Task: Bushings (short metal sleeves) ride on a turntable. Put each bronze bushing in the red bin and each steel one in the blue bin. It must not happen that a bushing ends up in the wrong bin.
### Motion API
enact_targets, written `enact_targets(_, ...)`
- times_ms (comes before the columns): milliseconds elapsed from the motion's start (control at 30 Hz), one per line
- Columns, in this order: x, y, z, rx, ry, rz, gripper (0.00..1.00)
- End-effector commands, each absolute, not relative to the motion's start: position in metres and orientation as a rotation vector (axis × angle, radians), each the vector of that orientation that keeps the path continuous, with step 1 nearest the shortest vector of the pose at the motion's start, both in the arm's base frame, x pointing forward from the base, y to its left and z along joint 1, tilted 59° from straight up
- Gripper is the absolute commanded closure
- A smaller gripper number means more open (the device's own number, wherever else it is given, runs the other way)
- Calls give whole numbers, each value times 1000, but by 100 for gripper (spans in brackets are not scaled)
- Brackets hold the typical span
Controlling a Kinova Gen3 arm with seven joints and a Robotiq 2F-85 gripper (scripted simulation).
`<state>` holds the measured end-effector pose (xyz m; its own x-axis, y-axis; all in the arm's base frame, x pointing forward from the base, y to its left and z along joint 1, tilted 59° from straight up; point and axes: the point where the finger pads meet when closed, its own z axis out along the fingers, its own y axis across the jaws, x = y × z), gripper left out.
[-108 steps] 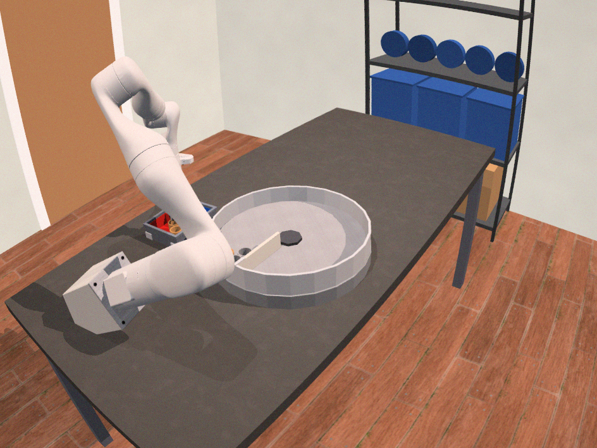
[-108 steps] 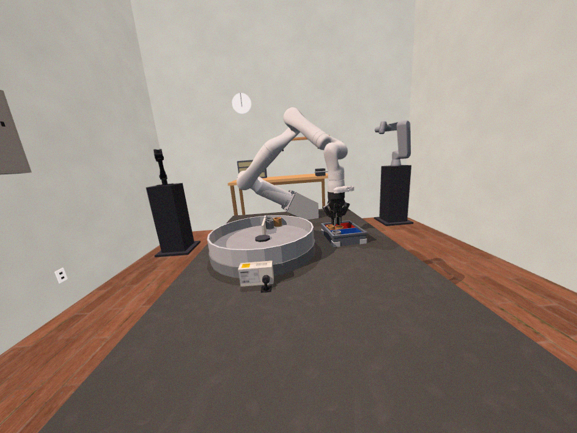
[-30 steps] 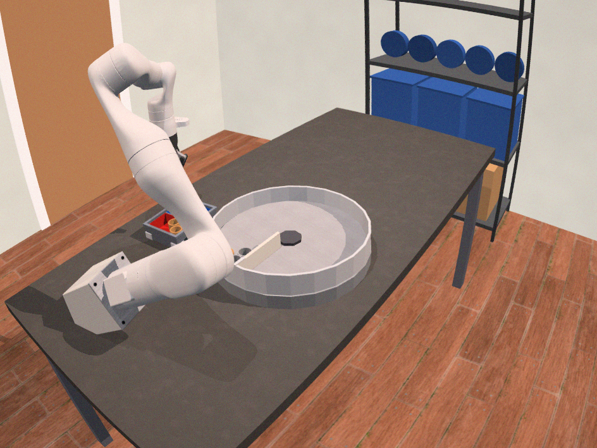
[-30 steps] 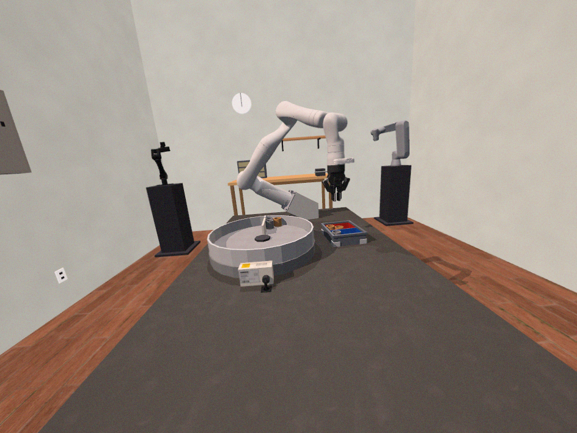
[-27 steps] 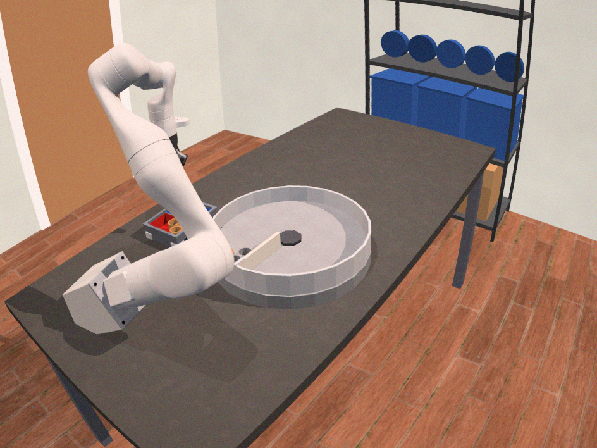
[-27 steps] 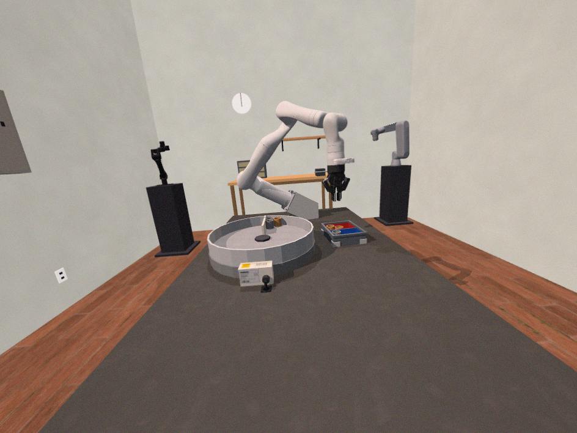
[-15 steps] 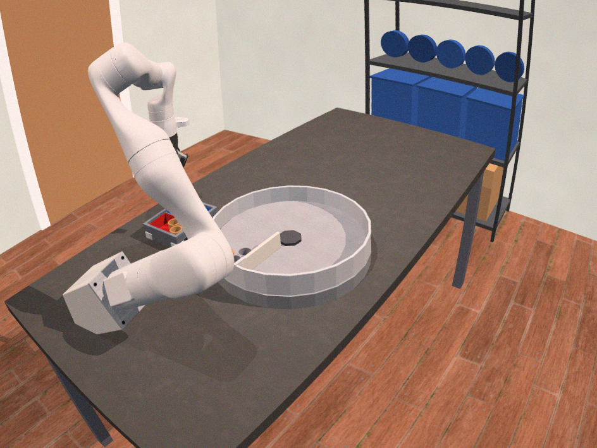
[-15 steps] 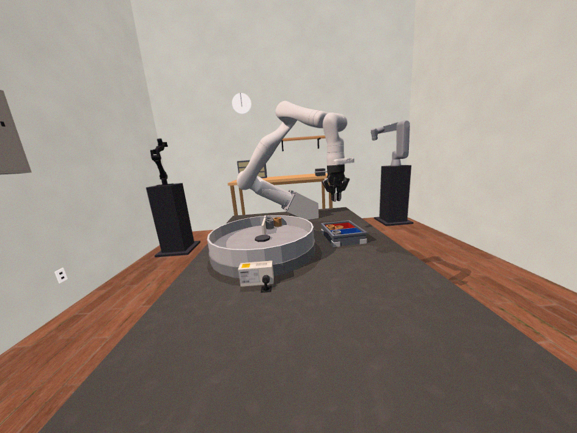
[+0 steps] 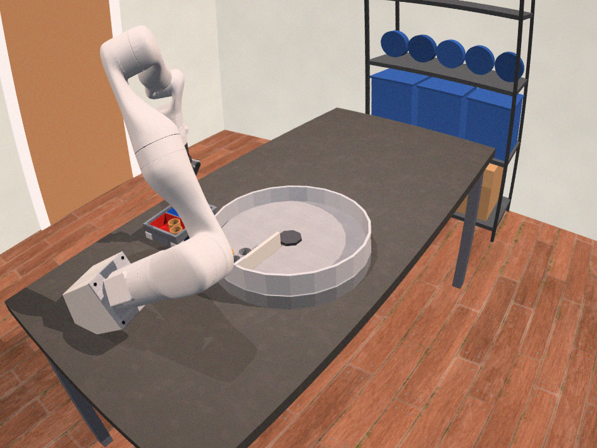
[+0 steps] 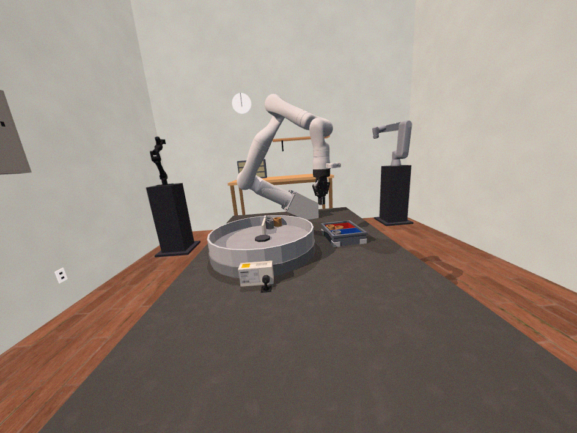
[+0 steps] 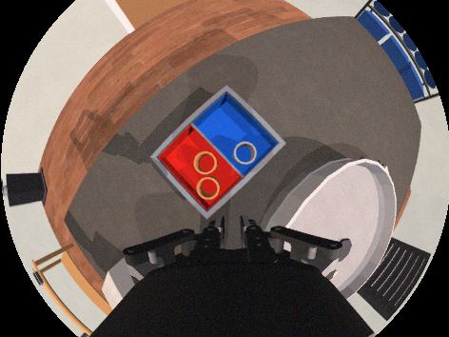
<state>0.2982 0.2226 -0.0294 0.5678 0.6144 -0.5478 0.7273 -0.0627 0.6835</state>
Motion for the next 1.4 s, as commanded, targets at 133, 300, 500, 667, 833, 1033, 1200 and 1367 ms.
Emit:
enact_targets(133,290,216,-12,1699,1262,-227,82)
enact_targets(300,284,195,10,1519,1498,-393,82)
enact_targets(500,279,178,26,1366,1663,-515,82)
enact_targets(667,277,168,37,1255,1767,-595,82)
enact_targets(833,274,157,48,1138,1865,-674,82)
enact_targets(1033,269,141,65,950,2002,-790,82)
enact_targets(1200,262,114,92,605,2199,-976,82)
enact_targets(1367,262,114,92,605,2199,-976,82)
